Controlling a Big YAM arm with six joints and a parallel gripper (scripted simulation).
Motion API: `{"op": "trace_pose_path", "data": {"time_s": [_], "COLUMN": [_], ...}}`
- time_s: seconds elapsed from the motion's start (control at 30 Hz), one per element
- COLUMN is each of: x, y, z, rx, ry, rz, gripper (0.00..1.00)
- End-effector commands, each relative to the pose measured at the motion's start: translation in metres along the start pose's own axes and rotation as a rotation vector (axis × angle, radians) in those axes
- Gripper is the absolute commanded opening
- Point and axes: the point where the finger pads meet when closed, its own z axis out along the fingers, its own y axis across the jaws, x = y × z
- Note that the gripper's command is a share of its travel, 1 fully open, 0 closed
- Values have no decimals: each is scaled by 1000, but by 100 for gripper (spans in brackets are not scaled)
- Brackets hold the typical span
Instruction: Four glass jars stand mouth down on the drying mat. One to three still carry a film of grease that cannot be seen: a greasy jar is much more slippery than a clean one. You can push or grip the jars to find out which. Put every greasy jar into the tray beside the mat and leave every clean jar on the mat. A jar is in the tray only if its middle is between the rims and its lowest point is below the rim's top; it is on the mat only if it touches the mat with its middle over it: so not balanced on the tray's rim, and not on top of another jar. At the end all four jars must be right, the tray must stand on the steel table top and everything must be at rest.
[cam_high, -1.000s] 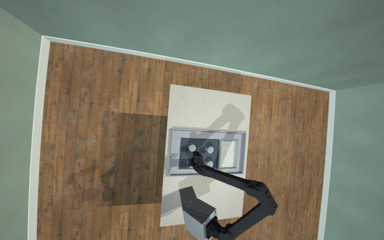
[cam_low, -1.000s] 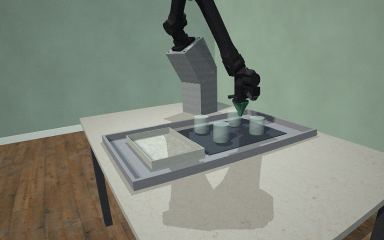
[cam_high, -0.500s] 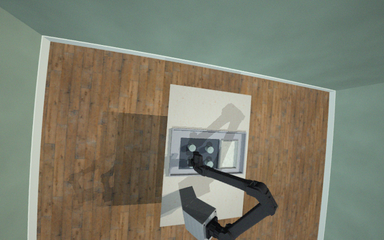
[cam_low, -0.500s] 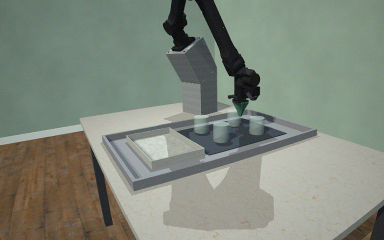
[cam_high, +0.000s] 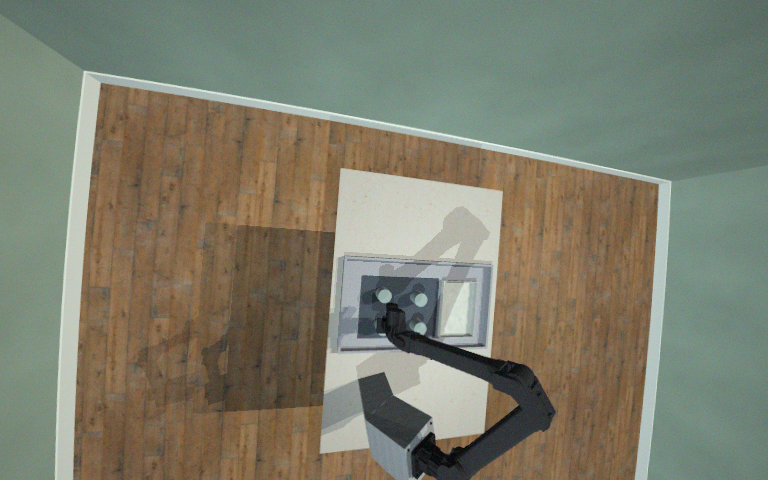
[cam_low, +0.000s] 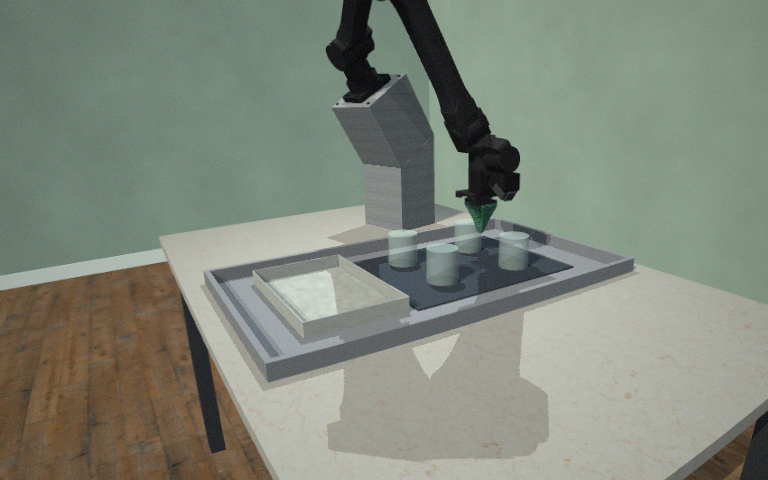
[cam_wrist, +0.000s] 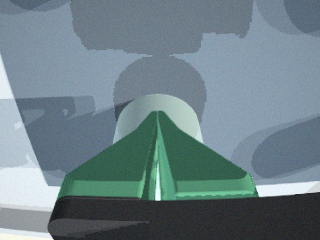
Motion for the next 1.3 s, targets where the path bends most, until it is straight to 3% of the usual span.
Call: {"op": "trace_pose_path", "data": {"time_s": [0.0, 1.27], "x": [7, 12], "y": [-4, -4], "z": [3, 3], "rx": [-2, -2], "ry": [6, 6], "rz": [-1, -1], "gripper": [0, 0]}}
